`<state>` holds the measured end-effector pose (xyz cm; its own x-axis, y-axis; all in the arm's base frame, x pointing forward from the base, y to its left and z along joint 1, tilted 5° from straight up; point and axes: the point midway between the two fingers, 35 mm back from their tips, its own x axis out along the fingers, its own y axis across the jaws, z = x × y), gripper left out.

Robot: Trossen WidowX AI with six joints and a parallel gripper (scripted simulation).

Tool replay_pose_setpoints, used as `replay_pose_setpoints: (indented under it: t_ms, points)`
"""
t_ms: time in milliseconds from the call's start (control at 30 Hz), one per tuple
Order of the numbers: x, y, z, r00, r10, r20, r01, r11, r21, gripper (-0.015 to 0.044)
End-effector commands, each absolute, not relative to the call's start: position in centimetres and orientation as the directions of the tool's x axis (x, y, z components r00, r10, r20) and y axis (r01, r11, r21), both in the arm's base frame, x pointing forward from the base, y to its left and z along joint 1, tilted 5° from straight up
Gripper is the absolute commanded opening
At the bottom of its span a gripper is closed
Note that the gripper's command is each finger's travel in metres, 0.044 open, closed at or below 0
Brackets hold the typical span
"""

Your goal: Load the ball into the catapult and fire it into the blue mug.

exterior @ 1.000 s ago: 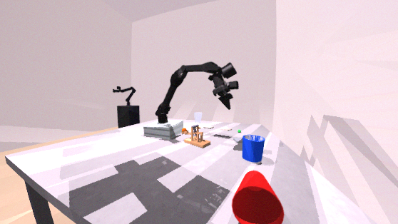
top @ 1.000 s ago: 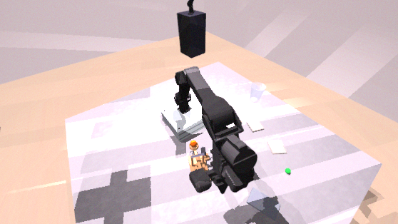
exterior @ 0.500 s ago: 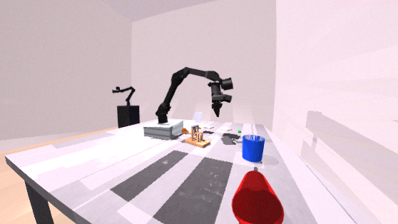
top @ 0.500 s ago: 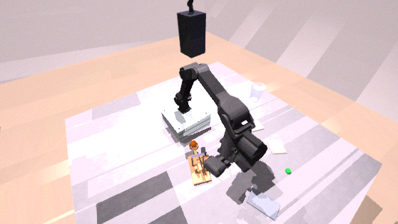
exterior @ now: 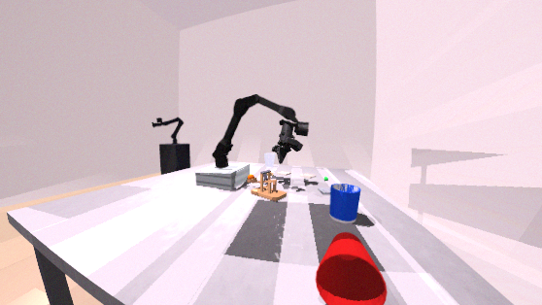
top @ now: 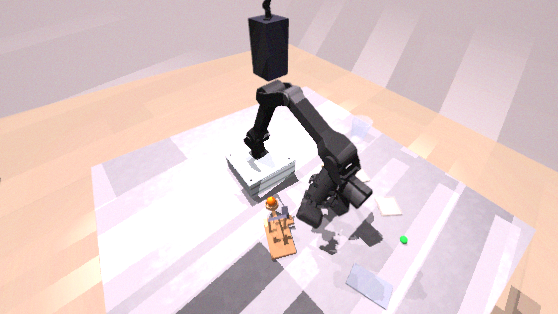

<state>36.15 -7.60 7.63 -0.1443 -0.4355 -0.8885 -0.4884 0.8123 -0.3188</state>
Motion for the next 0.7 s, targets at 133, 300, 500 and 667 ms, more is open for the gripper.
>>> replay_pose_setpoints:
  t_ms: [133,300,500,667]
  points:
    - [32.0,-5.9,6.8,-0.247,-0.515,-0.821,-0.685,0.692,-0.228,0.0000]
    - [29.5,-5.1,6.5,-0.292,-0.568,-0.770,-0.780,0.607,-0.152,0.0000]
    - [26.7,-4.5,6.5,-0.330,-0.636,-0.698,-0.868,0.495,-0.041,0.0000]
    - [25.6,-4.4,6.5,-0.339,-0.665,-0.666,-0.894,0.448,0.009,0.0000]
